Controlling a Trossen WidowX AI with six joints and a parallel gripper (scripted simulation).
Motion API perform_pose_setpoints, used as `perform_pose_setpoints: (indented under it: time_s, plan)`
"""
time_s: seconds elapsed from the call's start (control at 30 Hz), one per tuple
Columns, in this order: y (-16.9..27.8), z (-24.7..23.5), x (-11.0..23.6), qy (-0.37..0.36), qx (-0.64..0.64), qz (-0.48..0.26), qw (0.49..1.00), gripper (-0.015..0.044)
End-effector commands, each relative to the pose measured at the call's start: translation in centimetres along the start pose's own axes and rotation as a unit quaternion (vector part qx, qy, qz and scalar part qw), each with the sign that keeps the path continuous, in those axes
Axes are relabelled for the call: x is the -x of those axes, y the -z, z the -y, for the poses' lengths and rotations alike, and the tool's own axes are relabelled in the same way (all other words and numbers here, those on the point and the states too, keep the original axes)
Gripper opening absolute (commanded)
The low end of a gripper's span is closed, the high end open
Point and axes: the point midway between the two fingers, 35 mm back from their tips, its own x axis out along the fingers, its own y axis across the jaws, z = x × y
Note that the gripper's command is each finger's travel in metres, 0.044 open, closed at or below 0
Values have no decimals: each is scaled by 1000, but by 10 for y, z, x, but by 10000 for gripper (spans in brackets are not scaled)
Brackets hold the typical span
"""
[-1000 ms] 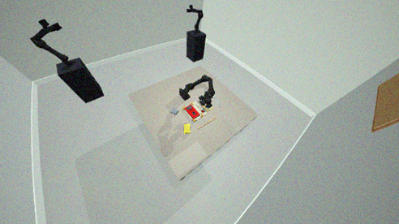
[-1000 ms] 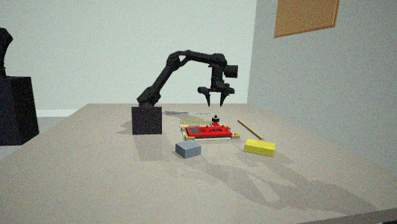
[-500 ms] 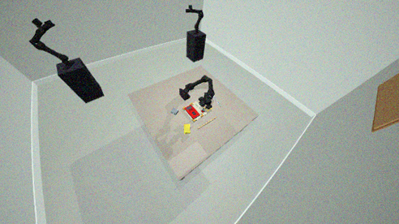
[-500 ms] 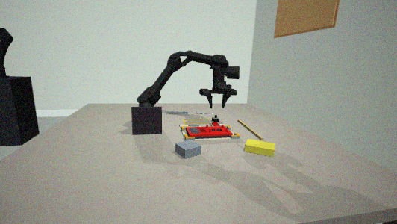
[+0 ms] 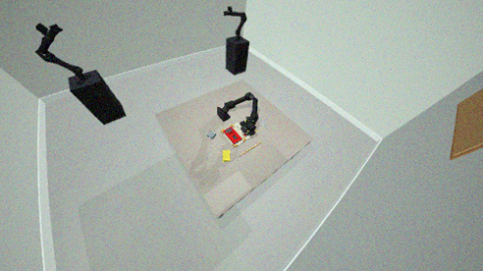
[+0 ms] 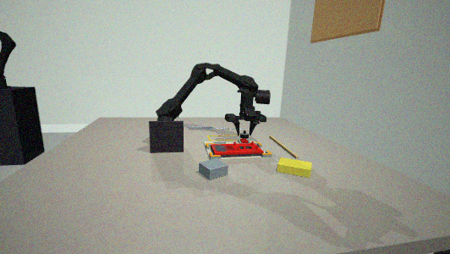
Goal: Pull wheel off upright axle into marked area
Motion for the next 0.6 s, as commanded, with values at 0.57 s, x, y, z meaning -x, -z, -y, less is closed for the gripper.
perform_pose_setpoints:
  time_s: [0.57]
  plan:
    - [-1, -1, 4, -2, 0, 0, 1000, 0]
